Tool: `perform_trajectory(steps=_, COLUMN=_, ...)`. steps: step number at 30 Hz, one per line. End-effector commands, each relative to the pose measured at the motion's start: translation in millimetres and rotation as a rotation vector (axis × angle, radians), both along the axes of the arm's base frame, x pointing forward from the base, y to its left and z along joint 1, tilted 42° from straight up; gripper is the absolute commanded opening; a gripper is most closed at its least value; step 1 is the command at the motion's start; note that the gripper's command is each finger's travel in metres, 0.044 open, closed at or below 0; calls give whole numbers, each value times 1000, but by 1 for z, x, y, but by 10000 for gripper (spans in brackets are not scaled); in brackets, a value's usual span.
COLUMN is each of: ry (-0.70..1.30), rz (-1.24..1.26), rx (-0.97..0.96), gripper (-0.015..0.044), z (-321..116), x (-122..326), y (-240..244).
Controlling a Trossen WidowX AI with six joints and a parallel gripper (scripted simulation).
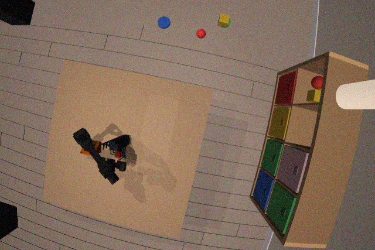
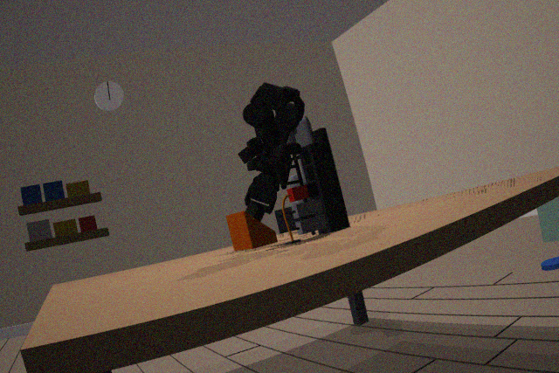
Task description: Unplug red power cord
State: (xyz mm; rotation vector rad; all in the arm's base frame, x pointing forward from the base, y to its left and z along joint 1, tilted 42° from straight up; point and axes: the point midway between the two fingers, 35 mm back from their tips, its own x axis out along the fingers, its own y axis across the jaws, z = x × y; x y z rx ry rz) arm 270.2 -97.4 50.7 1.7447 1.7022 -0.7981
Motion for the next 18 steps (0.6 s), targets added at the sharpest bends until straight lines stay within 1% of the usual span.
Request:
perform_trajectory(steps=1, ry=0, rz=0, rx=5, gripper=160, z=5, x=1, y=7)
perform_trajectory(steps=18, ry=1, rz=0, rx=7, gripper=160, z=24, x=2, y=28)
